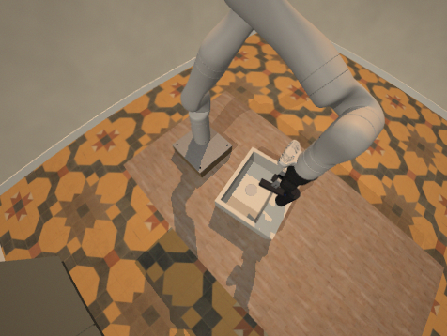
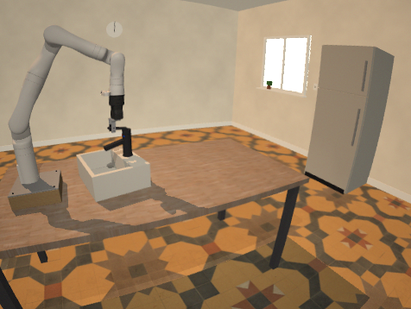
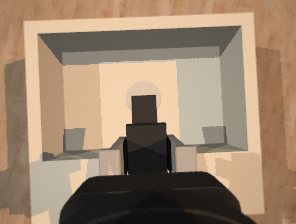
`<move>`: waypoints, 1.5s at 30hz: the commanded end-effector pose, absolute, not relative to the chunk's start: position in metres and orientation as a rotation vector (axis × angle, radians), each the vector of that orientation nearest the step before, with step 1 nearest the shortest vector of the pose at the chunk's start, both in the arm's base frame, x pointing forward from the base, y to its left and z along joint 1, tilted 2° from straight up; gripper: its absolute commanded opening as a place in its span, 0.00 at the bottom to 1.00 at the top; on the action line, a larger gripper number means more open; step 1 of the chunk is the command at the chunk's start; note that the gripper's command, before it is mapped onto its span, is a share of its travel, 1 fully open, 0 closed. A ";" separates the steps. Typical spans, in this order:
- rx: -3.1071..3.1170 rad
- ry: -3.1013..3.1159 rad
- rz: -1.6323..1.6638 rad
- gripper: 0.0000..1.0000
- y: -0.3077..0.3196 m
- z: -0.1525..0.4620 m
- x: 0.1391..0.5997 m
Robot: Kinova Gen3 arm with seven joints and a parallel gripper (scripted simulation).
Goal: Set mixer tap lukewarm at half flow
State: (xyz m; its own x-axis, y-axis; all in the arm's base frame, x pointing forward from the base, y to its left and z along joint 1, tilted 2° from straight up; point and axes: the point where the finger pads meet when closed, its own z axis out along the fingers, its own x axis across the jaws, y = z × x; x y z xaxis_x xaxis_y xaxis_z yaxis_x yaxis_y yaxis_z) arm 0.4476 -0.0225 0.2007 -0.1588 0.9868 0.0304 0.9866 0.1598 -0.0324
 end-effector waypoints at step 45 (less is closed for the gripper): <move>-2.017 -2.369 -0.016 1.00 -0.022 0.209 0.451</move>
